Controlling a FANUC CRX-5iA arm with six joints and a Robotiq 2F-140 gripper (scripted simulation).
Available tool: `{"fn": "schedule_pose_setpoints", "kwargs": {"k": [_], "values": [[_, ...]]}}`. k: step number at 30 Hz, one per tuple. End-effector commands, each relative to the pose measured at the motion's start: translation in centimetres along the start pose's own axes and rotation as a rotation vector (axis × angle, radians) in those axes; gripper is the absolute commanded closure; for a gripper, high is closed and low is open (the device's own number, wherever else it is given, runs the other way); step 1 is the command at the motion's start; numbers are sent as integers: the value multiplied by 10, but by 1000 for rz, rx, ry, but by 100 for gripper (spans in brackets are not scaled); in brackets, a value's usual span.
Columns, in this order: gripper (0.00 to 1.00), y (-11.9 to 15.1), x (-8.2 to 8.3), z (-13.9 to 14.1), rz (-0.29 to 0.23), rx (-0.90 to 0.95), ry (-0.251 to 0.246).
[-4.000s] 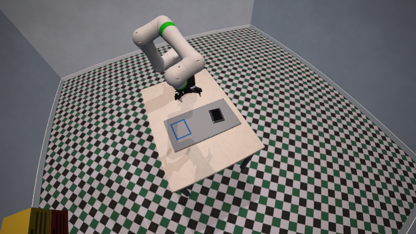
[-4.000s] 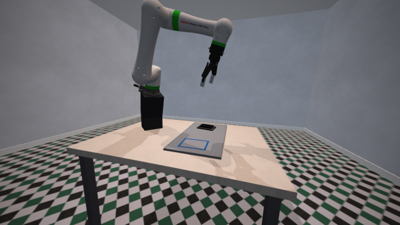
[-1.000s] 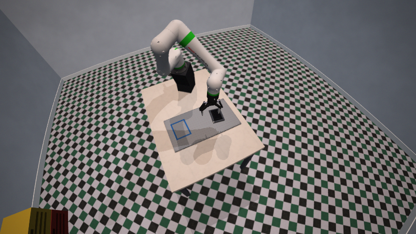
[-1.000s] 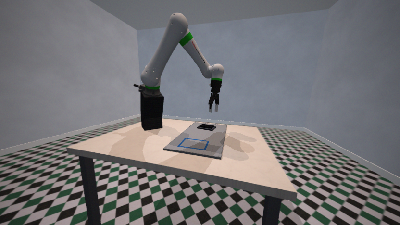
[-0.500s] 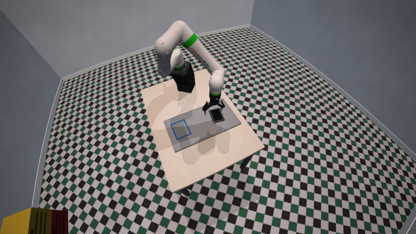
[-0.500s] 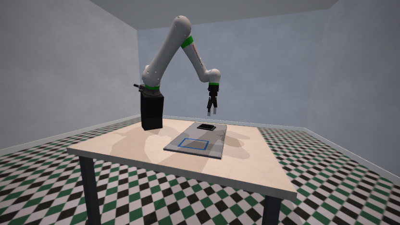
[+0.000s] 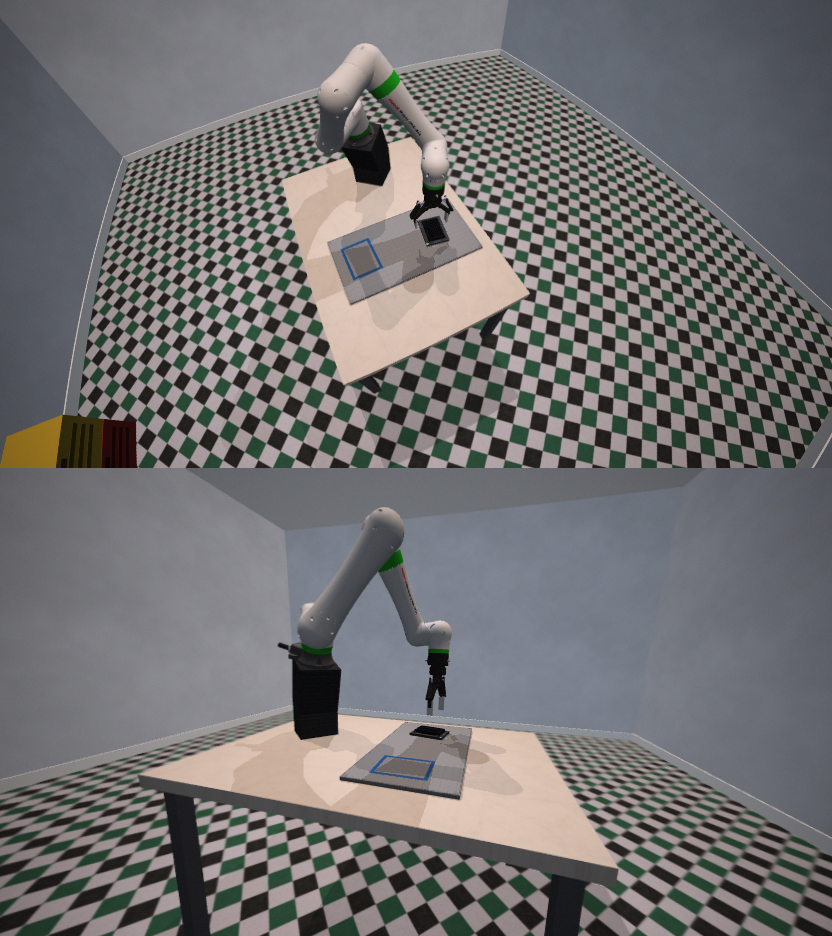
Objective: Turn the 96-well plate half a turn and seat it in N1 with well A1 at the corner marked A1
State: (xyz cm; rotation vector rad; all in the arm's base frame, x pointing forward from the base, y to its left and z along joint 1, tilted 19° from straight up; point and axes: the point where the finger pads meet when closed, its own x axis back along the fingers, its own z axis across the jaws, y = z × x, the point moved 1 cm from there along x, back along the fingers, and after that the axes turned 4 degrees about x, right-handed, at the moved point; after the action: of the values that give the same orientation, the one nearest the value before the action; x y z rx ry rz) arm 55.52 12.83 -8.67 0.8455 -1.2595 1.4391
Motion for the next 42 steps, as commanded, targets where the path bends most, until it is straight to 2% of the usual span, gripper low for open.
{"fn": "schedule_pose_setpoints", "kwargs": {"k": [1, 10, 26, 42], "values": [[0, 10, -9, -10, -4, 14, -27], [0, 34, -25, -29, -4, 14, -27], [0, 34, -25, -29, -4, 14, -27], [0, 34, -50, -30, -4, 14, -27]]}}
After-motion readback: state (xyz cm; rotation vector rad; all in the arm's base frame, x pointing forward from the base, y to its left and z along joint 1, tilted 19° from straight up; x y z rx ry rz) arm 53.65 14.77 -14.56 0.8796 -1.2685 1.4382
